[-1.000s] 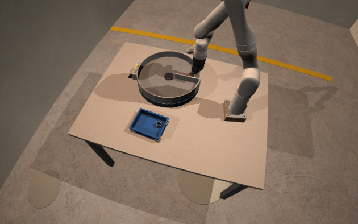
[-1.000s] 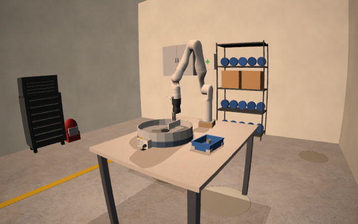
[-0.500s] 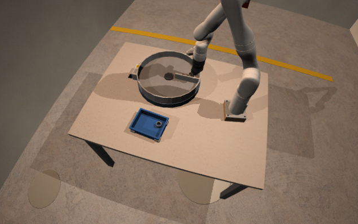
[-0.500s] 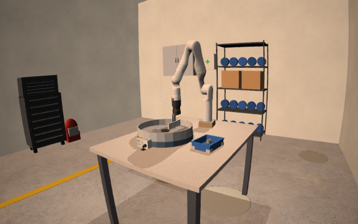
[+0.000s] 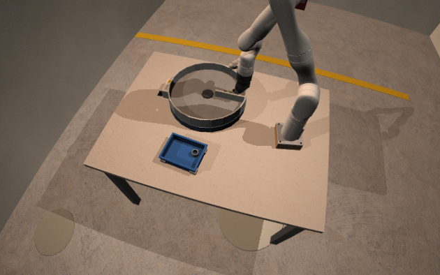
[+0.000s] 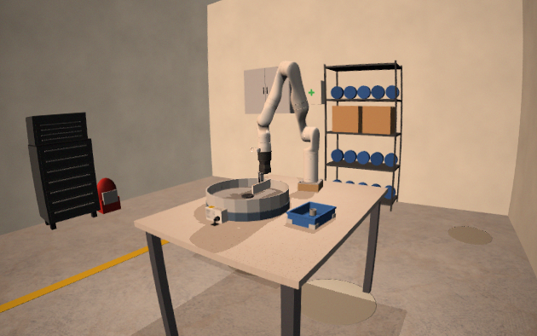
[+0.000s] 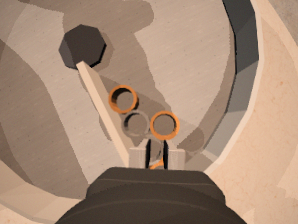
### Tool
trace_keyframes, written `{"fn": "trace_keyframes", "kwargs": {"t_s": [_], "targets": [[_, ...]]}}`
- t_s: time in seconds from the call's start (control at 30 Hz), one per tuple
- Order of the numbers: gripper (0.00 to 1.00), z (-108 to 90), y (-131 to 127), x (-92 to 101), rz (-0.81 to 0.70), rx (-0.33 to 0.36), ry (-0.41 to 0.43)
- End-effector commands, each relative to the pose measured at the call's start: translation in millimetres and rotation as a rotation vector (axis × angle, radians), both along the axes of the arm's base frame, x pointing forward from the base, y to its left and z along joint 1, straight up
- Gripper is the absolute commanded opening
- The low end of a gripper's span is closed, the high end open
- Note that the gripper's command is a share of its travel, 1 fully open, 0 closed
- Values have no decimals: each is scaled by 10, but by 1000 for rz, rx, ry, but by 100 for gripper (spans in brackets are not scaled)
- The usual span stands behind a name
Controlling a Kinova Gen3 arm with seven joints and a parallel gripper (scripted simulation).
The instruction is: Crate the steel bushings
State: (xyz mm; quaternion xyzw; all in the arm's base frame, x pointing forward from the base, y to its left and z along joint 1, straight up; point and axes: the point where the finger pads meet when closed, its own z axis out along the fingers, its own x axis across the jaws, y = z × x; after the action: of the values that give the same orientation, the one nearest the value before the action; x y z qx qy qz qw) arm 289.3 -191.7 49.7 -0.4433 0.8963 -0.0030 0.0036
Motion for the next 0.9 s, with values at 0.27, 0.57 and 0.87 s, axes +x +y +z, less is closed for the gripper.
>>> {"fn": "trace_keyframes", "kwargs": {"t_s": [0.27,0.57,0.87], "targets": [[40,-31,-5,-21,-3,1,5],[40,-99,-5,-21,-3,2,5],[40,-99,-5,-21,-3,2,5]]}}
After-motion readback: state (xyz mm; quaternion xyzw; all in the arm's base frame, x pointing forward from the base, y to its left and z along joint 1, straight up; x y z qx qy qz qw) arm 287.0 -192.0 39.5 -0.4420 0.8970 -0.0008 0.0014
